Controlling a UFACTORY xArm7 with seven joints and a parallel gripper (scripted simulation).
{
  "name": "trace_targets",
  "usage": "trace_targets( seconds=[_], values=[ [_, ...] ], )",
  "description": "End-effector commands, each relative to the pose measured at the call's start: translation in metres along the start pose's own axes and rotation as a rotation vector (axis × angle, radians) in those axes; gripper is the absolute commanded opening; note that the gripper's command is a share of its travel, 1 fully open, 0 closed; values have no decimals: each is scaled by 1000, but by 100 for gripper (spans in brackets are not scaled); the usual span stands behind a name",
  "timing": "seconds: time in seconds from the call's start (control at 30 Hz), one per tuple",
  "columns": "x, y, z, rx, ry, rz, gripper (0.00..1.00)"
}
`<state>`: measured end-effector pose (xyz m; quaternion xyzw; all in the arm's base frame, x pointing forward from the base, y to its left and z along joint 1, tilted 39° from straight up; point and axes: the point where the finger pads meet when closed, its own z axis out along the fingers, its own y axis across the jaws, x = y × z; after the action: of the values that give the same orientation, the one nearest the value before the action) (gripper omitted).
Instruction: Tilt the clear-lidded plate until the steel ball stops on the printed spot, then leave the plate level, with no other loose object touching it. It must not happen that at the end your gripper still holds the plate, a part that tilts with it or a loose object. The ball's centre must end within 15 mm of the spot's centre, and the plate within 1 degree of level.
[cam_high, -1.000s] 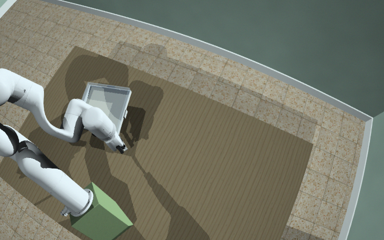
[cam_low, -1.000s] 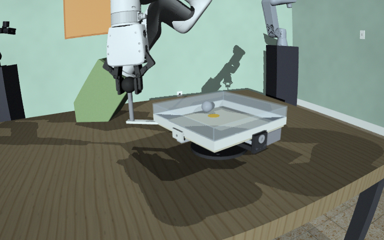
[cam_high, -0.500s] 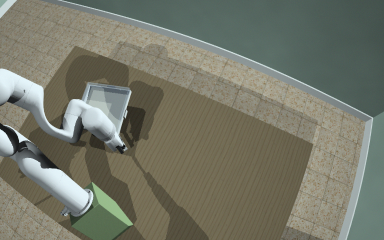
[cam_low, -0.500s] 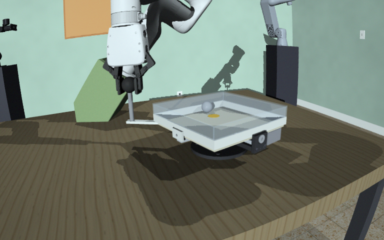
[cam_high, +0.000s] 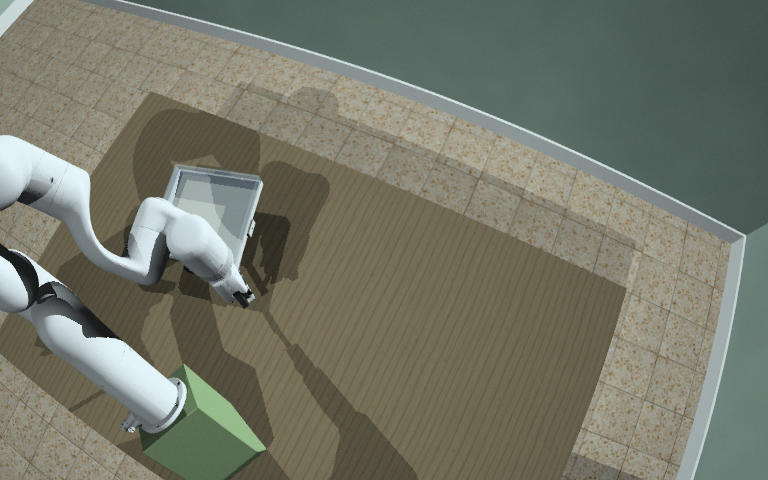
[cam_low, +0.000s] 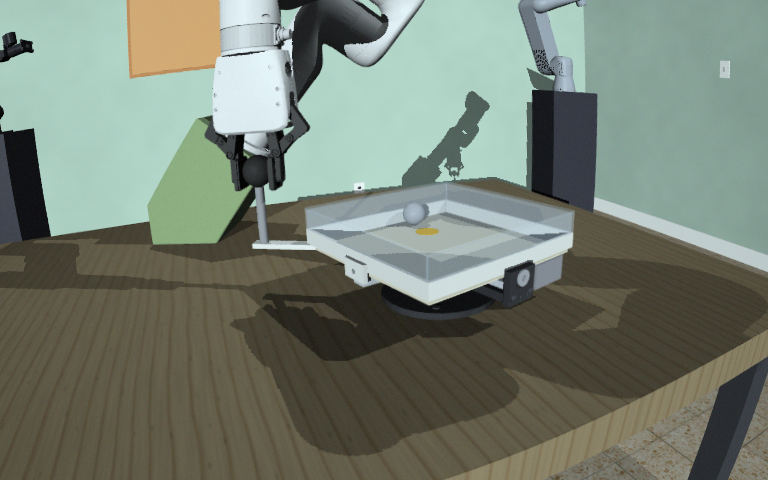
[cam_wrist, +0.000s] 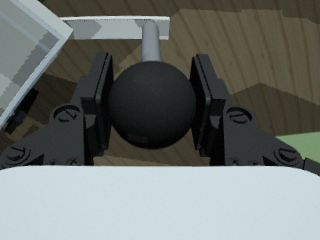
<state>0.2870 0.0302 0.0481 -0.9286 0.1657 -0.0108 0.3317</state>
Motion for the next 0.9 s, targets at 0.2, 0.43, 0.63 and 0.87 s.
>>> trace_targets(
  seconds=[0.2, 0.43, 0.63, 0.87],
  values=[
    [3, -1, -4, 0, 12, -1, 0],
    [4, -1, -4, 0, 12, -1, 0],
    [5, -1, -3, 0, 12, -1, 0],
    [5, -1, -3, 0, 12, -1, 0]
  ],
)
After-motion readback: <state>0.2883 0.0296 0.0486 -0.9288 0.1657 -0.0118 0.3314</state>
